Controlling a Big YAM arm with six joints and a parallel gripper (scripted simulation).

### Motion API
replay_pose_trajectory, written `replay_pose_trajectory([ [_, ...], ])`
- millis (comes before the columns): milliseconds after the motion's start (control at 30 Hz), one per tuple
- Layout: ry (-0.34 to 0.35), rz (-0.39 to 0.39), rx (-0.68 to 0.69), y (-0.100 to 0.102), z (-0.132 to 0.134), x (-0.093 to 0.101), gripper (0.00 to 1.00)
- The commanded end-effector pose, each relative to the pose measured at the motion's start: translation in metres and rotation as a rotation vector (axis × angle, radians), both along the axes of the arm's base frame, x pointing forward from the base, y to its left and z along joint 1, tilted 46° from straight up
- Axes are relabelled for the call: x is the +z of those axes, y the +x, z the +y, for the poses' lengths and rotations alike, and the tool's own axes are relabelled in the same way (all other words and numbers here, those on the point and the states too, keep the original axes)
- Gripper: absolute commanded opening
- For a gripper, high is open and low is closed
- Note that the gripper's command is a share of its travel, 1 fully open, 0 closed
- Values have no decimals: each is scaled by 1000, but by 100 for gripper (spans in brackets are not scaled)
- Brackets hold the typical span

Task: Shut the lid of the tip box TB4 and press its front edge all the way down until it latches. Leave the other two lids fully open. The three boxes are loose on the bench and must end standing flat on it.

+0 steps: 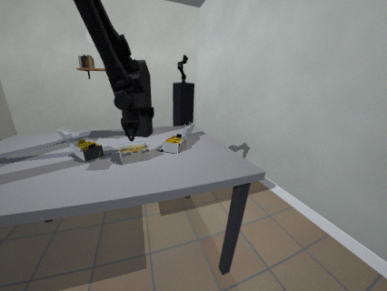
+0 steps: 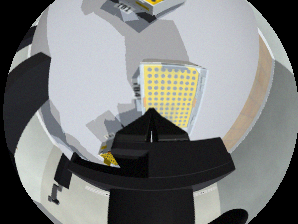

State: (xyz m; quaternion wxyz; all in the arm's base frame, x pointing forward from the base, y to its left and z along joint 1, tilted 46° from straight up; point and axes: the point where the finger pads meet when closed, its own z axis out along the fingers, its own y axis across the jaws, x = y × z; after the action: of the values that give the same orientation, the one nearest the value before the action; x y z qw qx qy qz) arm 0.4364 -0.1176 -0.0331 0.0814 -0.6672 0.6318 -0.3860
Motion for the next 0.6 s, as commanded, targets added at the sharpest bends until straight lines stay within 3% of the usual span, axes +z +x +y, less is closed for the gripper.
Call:
replay_pose_trajectory([
  [0,-7,13,2,-4,-5,-6,0],
  [567,-8,9,2,1,-7,-8,0],
])
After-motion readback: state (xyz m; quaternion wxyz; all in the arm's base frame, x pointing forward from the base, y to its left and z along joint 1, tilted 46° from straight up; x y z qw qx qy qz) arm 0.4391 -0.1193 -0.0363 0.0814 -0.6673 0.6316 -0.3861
